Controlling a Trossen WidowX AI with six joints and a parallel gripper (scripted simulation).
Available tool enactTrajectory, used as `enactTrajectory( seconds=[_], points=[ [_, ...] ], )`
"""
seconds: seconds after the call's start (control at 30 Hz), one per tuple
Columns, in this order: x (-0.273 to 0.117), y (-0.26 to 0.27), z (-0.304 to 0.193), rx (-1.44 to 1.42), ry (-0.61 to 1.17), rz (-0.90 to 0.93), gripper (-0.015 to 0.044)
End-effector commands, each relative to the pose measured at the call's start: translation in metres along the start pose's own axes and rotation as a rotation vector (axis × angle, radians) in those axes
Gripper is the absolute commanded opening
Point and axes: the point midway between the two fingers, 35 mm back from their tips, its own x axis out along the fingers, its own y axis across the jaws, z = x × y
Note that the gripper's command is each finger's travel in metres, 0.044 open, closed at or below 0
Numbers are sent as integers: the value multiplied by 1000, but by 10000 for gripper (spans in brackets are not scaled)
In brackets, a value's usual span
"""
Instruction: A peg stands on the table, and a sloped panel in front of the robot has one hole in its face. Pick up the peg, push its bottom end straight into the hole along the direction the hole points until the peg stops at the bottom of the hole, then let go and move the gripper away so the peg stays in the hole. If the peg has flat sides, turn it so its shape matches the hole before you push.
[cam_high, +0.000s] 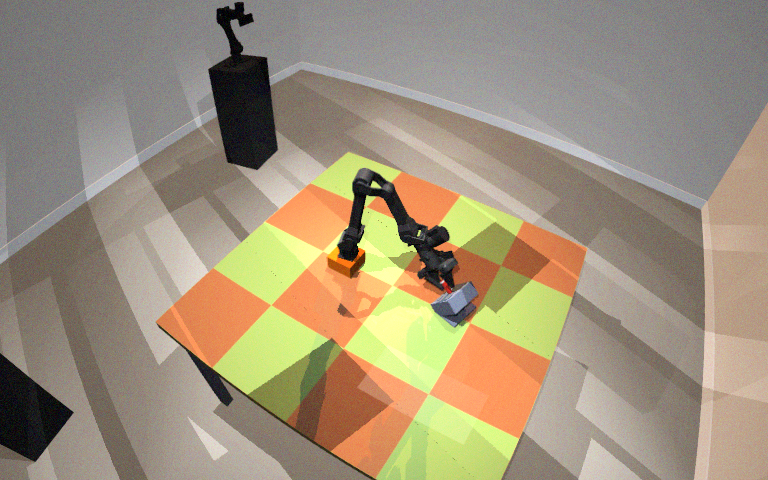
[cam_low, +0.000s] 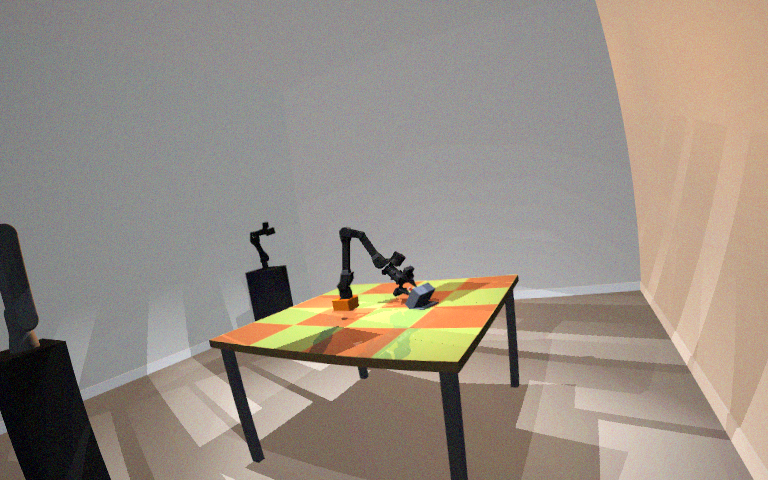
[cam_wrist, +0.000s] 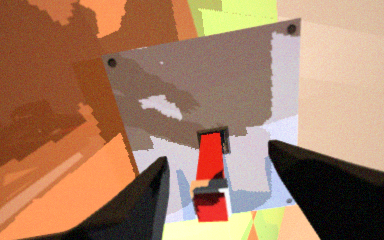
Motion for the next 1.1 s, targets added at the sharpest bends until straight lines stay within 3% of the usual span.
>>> enactTrajectory(
  seconds=[0.0,0.07,1.07],
  points=[
    [-1,0,0,0,0,0,394],
    [-3,0,0,0,0,0,440],
    [-37,-3,5,-3,-3,5,440]
  ],
)
